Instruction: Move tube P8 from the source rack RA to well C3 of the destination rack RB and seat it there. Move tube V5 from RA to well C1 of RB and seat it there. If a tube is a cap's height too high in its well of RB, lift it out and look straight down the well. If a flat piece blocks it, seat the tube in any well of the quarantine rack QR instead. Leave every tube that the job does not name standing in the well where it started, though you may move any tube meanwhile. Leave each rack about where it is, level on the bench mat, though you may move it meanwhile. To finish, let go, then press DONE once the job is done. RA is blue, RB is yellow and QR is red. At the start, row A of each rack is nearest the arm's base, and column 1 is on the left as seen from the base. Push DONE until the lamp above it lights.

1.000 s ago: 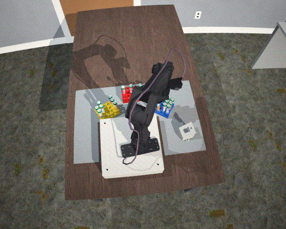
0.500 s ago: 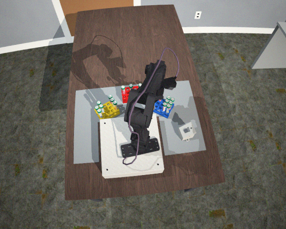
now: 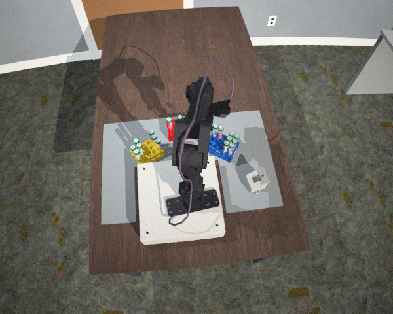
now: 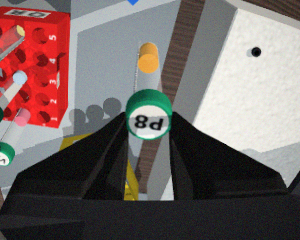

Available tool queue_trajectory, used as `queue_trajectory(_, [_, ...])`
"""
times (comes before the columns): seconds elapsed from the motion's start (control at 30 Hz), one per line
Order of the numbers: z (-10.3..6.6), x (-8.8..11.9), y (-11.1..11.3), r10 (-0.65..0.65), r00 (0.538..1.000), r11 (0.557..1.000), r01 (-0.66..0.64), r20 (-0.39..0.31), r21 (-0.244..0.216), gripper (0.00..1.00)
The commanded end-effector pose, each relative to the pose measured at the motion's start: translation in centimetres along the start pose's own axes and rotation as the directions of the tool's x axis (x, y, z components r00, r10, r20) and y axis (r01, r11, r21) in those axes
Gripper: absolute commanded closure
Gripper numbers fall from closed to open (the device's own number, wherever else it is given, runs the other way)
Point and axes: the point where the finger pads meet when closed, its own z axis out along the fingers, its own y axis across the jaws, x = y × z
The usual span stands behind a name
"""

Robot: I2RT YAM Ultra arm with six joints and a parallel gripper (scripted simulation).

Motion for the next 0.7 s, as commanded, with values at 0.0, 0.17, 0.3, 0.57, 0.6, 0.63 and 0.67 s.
queue_trajectory(0.0, [-0.6,-0.1,1.3,0.03,0.999,0.999,-0.03,0.016,-0.02,1.0])
queue_trajectory(0.17, [-0.6,1.2,2.6,0.03,0.999,0.999,-0.03,0.013,-0.023,1.0])
queue_trajectory(0.3, [-0.6,2.2,3.5,0.03,0.999,0.999,-0.03,0.011,-0.023,1.0])
queue_trajectory(0.57, [-0.6,3.6,4.7,0.03,0.999,0.999,-0.03,0.011,-0.016,1.0])
queue_trajectory(0.6, [-0.6,3.9,5.0,0.03,0.999,0.999,-0.03,0.011,-0.015,1.0])
queue_trajectory(0.63, [-0.6,4.1,5.1,0.03,0.999,0.999,-0.03,0.01,-0.014,1.0])
queue_trajectory(0.67, [-0.6,4.4,5.3,0.03,0.999,0.999,-0.03,0.009,-0.012,1.0])
